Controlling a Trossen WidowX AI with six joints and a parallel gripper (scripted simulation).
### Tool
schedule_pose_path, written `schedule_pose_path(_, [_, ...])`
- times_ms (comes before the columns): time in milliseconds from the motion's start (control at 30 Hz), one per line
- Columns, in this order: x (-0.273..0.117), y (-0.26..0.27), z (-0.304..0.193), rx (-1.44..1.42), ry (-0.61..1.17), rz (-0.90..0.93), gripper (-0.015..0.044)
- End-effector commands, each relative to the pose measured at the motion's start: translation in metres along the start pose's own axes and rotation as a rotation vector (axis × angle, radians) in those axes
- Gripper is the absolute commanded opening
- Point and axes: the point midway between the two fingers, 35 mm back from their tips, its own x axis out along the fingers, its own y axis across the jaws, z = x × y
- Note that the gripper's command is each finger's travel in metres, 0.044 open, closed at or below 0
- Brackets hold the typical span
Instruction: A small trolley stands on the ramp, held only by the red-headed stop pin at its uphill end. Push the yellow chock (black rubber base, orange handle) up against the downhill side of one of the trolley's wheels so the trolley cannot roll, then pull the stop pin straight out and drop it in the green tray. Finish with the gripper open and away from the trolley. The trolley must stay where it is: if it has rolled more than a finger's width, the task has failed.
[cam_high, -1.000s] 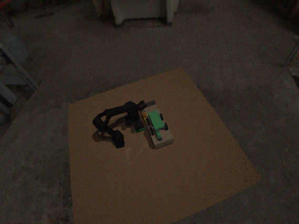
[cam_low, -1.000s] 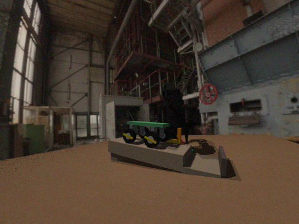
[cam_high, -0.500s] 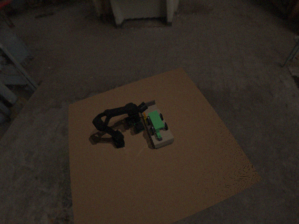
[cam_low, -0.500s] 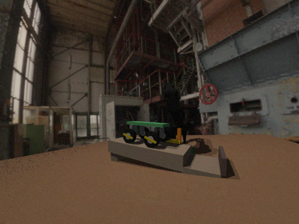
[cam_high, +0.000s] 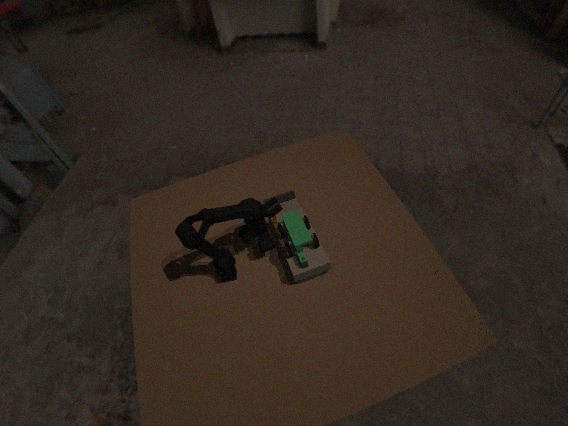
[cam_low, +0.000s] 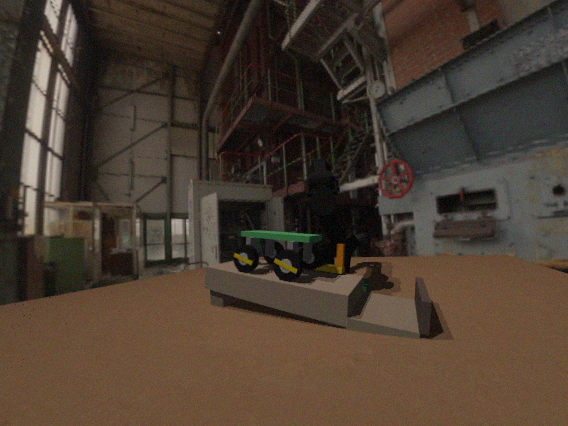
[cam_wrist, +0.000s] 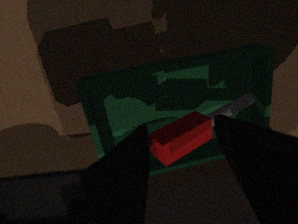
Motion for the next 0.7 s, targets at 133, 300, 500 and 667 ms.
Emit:
schedule_pose_path(133, [0.0036,0.0046,-0.0002,-0.001,0.0,-0.005,0.019])
schedule_pose_path(300, [0.004,0.005,-0.0002,-0.001,0.0,-0.004,0.019])
schedule_pose_path(500, [0.0037,0.0052,0.0001,0.001,-0.001,0.001,0.0321])
schedule_pose_path(667, [0.0037,0.0052,0.0001,0.001,-0.001,0.001,0.034])
